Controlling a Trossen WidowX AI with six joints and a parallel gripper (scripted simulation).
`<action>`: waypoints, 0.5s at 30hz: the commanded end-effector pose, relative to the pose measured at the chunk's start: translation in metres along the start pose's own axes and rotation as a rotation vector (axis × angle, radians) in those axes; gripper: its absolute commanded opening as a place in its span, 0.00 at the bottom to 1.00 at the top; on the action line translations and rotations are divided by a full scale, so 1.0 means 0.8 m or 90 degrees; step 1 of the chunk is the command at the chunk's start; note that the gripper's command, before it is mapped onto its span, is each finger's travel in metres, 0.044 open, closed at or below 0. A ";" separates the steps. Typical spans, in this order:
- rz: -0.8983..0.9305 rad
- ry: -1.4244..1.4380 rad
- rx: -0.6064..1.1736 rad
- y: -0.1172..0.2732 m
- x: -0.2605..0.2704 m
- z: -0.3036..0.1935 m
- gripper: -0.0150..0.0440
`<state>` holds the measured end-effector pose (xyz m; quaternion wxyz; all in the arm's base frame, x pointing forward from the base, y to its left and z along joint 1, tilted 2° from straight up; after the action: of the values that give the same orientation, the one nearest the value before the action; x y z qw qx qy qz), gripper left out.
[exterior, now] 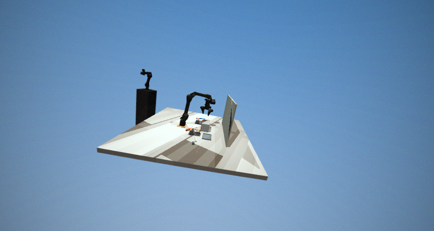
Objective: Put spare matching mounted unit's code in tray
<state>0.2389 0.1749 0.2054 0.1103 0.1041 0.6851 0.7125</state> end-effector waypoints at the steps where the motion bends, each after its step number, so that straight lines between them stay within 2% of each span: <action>1: 0.007 0.250 -0.001 -0.007 0.080 -0.005 1.00; 4: 0.009 0.392 -0.003 -0.012 0.120 -0.015 1.00; 13: 0.009 0.402 -0.003 -0.013 0.123 -0.015 1.00; 15: 0.009 0.402 -0.003 -0.018 0.123 -0.016 0.91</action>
<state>0.1440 0.1935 0.1948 -0.1059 -0.1134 0.6840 0.7128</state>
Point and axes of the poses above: the point midway between the two fingers, 35 mm back from their tips, its own y axis back along the fingers, its own x axis across the jaws, z = x × y, the point moved 2 cm from there along y, back along the fingers, and after that the axes turned 10 degrees about y, right-handed, at the moved point
